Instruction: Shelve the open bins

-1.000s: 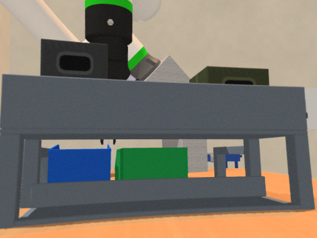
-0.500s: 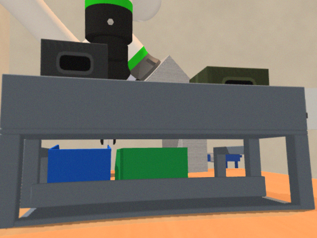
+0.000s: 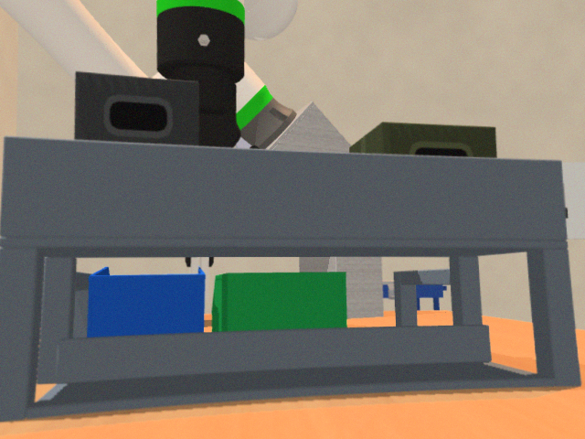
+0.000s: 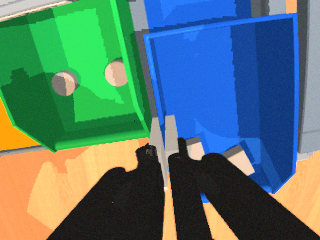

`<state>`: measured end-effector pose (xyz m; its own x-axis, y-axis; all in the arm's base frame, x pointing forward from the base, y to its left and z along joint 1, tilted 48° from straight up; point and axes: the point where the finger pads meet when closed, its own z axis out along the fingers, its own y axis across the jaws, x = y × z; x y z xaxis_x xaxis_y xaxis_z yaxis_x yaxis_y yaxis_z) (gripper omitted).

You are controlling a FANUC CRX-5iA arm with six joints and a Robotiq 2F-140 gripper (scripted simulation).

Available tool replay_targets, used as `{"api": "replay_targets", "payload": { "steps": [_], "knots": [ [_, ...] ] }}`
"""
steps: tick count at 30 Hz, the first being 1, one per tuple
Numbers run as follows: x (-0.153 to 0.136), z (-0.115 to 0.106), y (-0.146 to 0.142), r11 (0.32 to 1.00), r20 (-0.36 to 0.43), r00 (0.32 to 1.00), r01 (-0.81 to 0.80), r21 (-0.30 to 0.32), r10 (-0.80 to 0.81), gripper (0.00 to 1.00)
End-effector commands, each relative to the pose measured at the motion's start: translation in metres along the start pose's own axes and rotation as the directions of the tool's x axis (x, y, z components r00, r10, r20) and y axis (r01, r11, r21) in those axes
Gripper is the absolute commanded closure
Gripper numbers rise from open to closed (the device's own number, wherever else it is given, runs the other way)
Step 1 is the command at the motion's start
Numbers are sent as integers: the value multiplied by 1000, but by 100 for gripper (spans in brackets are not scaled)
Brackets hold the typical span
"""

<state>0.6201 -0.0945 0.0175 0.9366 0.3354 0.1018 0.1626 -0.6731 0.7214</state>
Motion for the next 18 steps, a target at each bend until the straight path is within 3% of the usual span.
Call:
{"api": "replay_targets", "payload": {
  "steps": [1, 18],
  "knots": [
    [0, 0, 0, 1000, 0, 1000, 0, 0, 0, 100],
    [4, 0, 0, 1000, -3, 1000, 0, 0, 0, 100]
  ]
}}
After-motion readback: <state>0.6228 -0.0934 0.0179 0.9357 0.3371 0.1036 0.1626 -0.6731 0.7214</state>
